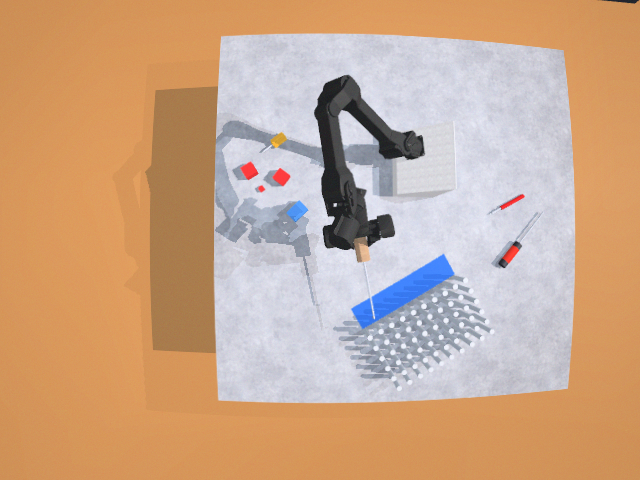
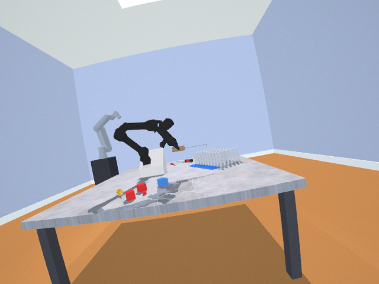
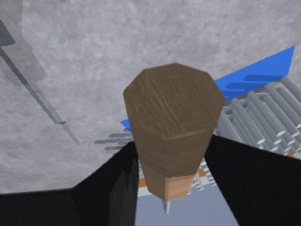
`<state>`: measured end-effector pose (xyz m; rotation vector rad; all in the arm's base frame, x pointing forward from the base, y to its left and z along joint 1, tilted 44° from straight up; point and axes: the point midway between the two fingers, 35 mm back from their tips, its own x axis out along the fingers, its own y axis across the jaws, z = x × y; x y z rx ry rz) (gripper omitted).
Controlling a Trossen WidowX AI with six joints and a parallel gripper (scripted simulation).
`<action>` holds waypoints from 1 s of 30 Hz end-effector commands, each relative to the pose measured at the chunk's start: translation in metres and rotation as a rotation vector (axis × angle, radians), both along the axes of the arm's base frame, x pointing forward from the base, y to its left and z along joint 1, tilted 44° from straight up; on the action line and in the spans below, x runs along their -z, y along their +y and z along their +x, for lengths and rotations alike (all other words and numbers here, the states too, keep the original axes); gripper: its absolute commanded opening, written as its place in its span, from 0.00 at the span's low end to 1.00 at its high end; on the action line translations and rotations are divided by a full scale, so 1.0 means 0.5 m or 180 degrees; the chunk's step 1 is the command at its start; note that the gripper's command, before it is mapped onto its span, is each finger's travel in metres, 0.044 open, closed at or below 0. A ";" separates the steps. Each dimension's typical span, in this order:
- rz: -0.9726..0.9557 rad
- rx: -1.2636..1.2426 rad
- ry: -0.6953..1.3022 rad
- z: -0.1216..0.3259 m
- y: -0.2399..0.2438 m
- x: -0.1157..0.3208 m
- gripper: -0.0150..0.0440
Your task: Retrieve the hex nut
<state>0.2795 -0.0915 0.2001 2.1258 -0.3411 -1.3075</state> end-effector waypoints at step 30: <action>0.0227 -0.0766 0.0728 0.051 -0.080 0.171 0.25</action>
